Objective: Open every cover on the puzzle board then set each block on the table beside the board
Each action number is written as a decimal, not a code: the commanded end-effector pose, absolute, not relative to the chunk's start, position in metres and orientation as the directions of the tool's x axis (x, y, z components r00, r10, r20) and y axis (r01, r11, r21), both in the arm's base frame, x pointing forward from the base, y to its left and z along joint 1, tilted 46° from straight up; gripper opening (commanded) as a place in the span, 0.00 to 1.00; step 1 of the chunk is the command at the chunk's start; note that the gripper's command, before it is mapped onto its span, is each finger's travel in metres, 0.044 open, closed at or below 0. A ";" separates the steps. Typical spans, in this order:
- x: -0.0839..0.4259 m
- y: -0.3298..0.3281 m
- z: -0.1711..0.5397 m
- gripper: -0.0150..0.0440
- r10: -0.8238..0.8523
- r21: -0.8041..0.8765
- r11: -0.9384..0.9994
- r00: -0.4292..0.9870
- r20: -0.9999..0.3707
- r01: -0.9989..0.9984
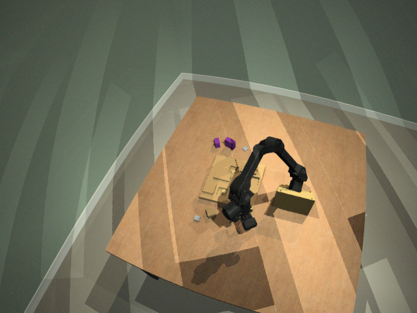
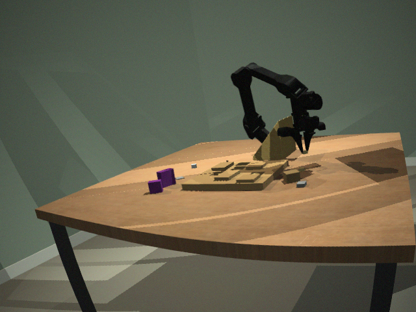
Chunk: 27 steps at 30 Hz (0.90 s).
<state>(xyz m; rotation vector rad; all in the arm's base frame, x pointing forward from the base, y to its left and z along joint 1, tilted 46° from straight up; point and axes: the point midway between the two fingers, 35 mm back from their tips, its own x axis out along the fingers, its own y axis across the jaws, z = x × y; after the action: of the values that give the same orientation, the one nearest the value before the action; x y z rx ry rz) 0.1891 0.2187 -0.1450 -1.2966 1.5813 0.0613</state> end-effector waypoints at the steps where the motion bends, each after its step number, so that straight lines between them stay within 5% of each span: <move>1: 0.190 0.213 -0.149 0.39 -0.691 -0.531 0.410 0.128 -0.711 -0.742; 27: 0.193 0.181 -0.177 0.39 -0.693 -0.533 0.408 0.128 -0.709 -0.741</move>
<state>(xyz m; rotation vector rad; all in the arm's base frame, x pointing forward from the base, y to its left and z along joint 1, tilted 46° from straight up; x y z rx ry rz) 0.1928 0.1860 -0.1741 -1.2982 1.5807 0.0579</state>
